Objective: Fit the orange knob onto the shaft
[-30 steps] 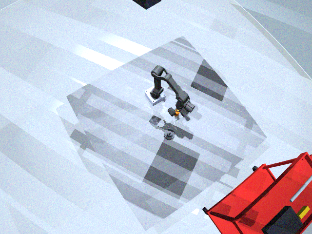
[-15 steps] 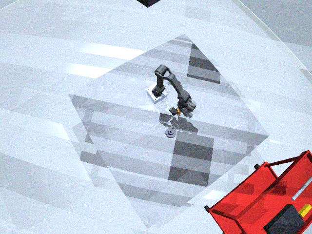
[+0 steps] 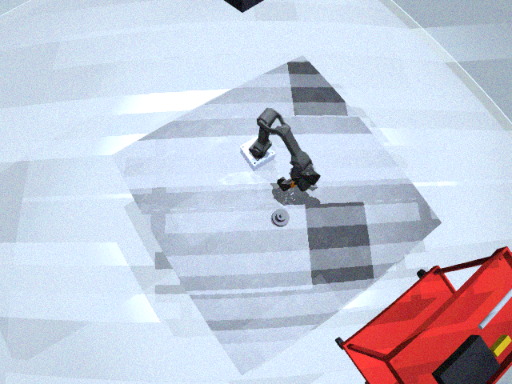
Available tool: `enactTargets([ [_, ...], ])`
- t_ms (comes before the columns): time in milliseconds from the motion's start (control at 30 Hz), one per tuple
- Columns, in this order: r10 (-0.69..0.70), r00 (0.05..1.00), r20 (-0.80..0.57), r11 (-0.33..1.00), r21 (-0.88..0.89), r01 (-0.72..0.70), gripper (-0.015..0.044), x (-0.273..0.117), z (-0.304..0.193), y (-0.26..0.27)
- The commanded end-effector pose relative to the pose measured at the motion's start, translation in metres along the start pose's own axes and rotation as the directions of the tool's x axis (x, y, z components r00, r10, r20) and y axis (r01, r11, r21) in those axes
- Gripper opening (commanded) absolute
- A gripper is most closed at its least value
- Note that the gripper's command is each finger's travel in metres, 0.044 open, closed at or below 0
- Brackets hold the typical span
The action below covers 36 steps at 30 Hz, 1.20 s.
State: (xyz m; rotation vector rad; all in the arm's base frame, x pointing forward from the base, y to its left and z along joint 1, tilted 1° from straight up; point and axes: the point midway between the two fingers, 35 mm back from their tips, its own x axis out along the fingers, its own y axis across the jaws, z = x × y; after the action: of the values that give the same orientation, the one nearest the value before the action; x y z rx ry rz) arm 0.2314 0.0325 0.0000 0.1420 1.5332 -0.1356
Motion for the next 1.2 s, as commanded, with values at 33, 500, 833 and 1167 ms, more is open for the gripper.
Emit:
enactTargets([
  [33, -0.005, 1.000, -0.002, 1.000, 0.003, 0.005, 0.0440, 0.009, -0.002, -0.001],
  [500, -0.005, 1.000, -0.002, 1.000, 0.003, 0.005, 0.0230, 0.016, -0.003, -0.002],
  [833, -0.005, 1.000, -0.002, 1.000, 0.003, 0.005, 0.0105, 0.016, -0.003, -0.002],
  [1167, -0.005, 1.000, 0.000, 1.000, 0.003, 0.005, 0.0000, -0.033, 0.009, 0.003],
])
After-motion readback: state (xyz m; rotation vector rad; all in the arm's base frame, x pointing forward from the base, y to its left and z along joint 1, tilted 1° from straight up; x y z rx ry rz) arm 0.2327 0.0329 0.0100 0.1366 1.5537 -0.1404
